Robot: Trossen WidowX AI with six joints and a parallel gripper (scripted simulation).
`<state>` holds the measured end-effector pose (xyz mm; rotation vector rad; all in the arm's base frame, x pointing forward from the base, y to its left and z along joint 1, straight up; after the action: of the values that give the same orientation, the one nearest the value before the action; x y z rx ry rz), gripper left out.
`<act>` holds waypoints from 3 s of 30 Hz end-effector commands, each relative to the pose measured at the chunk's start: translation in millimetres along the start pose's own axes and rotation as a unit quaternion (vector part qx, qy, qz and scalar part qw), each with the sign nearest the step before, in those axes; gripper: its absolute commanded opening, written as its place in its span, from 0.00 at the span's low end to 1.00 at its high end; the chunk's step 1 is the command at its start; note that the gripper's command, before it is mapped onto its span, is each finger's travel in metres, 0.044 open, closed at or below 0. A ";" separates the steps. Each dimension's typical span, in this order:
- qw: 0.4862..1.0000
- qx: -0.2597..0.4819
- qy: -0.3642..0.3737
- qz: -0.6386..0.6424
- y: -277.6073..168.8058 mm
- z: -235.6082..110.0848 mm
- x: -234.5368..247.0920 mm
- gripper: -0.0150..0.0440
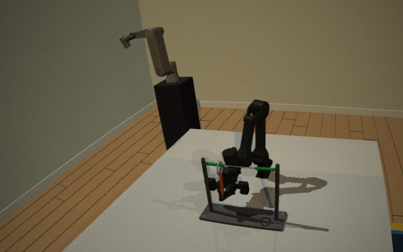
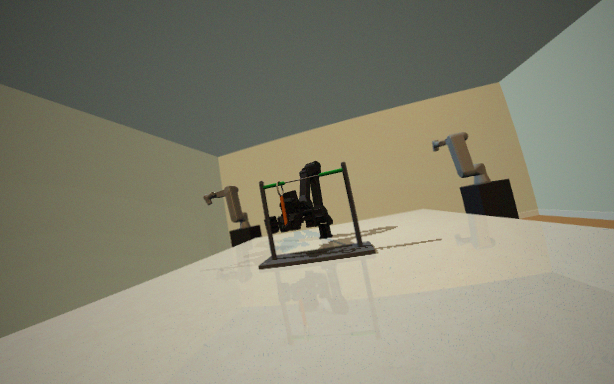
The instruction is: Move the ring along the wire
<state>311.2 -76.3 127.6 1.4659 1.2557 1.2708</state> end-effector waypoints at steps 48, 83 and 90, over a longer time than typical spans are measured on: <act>1.000 -0.001 0.004 -0.001 14.0 -2.1 13.7 0.00; 1.000 0.001 0.005 -0.008 8.2 -1.6 46.1 0.00; 1.000 0.002 0.004 -0.012 6.9 -1.4 52.1 0.00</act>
<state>311.4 -28.7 144.3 1.4432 1.2808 1.2665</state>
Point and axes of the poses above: the point midway between the two fingers, 35 mm back from their tips, its own z axis out along the fingers, its own x axis across the jaws, y = z × x, the point moved 3 cm from there along -z, back along the fingers, and after that the axes turned 11 degrees about z, right-handed, at the moved point
